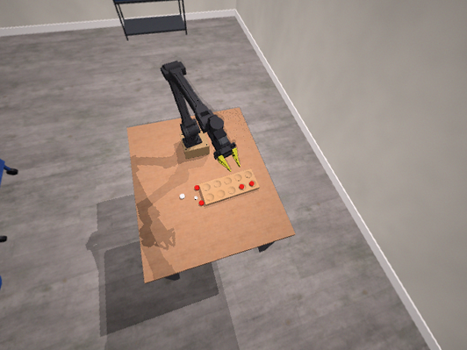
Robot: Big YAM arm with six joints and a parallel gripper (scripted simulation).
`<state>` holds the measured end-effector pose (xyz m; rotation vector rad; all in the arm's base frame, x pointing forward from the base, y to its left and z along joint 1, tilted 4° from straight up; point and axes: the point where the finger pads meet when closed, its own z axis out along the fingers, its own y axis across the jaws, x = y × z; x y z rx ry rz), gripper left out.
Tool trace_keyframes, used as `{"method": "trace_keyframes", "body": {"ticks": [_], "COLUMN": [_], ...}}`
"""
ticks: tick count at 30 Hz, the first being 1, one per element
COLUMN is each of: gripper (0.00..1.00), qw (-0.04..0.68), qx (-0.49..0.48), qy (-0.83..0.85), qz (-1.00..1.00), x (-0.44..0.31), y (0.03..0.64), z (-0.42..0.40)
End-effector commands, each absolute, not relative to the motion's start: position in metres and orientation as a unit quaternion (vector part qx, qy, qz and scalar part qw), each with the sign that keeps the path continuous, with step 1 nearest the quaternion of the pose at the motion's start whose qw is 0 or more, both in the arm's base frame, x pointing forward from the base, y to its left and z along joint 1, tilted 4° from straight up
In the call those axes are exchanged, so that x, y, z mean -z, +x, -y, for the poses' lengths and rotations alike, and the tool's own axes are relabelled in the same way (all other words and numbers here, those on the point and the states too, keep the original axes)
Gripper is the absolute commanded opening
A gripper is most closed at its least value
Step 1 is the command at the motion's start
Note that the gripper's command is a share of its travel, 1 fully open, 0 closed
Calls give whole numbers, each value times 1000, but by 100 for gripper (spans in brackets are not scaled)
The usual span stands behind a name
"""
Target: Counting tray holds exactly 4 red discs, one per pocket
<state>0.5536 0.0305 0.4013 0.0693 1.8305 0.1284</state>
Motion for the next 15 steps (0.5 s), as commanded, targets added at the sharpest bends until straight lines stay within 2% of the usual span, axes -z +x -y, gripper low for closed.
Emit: {"method": "trace_keyframes", "body": {"ticks": [1, 14, 15], "gripper": [44, 44, 44], "qw": [667, 648, 697], "qx": [-43, -47, -15], "qy": [19, 14, 7], "qz": [-743, -760, -717], "x": [-472, -450, -486], "y": [544, 553, 526], "z": [-20, -29, -4]}}
